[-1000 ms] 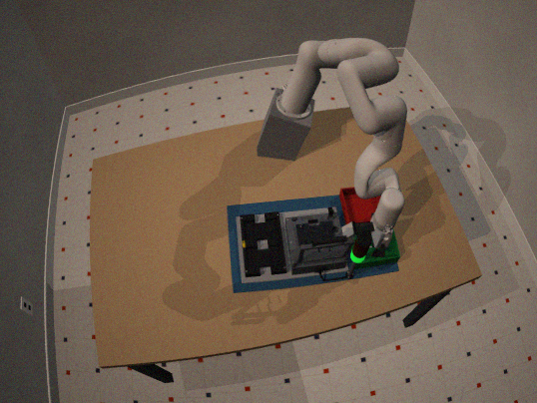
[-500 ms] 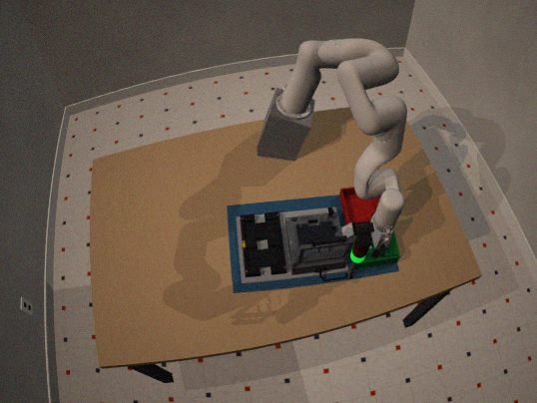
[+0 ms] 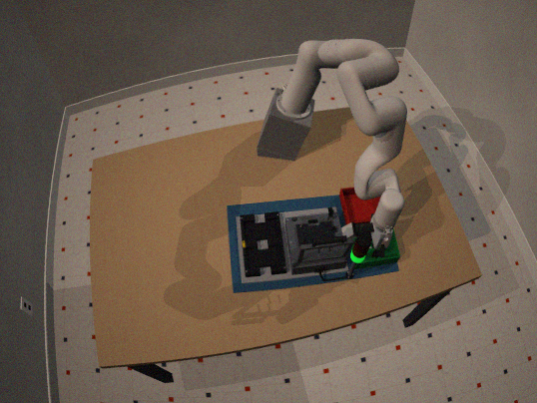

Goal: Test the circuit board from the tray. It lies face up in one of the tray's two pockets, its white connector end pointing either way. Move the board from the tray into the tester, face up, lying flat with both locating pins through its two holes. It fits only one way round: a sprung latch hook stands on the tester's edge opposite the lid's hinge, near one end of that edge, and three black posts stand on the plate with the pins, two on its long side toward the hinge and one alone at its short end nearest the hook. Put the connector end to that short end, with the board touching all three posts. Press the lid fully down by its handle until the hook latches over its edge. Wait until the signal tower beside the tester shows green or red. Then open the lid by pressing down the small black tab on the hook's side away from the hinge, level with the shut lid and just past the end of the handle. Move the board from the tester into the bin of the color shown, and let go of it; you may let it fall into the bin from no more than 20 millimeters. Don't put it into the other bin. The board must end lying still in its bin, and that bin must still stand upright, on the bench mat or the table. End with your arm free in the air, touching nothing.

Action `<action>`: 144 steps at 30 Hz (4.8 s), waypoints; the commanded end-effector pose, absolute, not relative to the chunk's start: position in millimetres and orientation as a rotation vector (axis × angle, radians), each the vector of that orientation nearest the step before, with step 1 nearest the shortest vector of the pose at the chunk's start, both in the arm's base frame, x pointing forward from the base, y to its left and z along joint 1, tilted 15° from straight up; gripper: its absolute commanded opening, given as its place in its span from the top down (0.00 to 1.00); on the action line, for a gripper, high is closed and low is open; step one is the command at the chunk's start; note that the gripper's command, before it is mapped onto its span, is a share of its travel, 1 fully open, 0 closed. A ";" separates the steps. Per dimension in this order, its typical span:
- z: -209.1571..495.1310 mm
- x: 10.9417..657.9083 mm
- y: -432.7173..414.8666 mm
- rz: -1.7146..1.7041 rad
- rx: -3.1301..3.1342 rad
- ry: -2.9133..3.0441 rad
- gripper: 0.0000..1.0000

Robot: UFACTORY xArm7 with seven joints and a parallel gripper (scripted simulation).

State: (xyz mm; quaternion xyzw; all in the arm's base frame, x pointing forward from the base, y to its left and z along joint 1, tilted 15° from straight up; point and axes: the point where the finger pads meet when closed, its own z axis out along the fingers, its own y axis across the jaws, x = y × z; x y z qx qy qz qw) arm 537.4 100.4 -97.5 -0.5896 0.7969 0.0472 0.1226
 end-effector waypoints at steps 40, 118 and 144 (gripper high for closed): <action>-98.7 539.5 100.5 0.134 -1.718 2.323 0.21; -102.2 540.0 101.3 0.134 -1.718 2.323 0.21; -102.2 540.0 101.3 0.134 -1.718 2.323 0.00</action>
